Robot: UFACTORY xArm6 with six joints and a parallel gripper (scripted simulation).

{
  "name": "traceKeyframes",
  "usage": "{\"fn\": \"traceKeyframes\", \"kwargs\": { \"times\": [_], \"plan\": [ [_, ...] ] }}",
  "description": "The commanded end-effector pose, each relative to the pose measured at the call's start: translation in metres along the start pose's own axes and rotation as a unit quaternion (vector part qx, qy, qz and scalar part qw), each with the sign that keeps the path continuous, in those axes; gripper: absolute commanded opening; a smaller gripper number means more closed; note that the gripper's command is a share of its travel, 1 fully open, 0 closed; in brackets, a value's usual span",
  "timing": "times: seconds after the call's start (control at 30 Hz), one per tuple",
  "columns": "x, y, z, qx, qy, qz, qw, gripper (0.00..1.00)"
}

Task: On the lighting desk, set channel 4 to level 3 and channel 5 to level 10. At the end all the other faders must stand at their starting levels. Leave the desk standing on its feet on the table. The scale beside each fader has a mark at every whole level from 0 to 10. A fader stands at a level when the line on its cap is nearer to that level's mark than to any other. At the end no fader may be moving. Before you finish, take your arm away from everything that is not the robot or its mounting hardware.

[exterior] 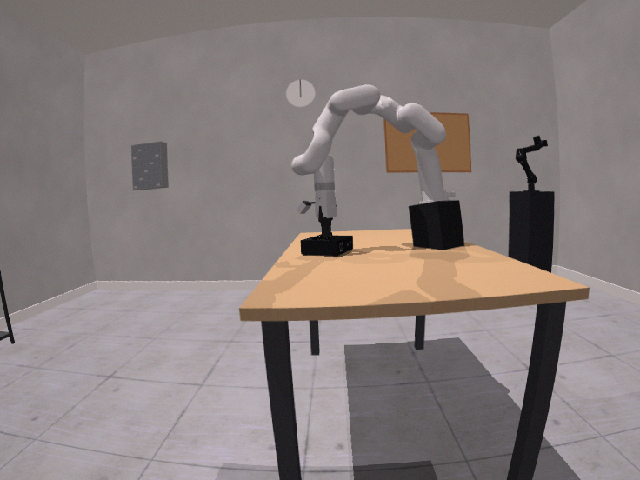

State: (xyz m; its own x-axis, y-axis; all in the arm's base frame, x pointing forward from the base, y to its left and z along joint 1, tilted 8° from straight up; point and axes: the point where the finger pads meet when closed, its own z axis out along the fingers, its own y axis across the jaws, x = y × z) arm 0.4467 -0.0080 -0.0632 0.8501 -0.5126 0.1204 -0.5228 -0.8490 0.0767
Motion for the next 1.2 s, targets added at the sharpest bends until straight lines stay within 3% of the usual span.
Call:
{"fn": "traceKeyframes", "kwargs": {
  "times": [0.0, 0.7, 1.17],
  "plan": [
    [-0.001, -0.001, -0.001, 0.001, 0.001, 0.000, 1.000, 0.00],
    [-0.004, -0.001, -0.009, 0.001, 0.001, 0.000, 1.000, 0.00],
    [-0.004, -0.001, -0.041, 0.001, 0.001, 0.000, 1.000, 0.00]
  ]
}}
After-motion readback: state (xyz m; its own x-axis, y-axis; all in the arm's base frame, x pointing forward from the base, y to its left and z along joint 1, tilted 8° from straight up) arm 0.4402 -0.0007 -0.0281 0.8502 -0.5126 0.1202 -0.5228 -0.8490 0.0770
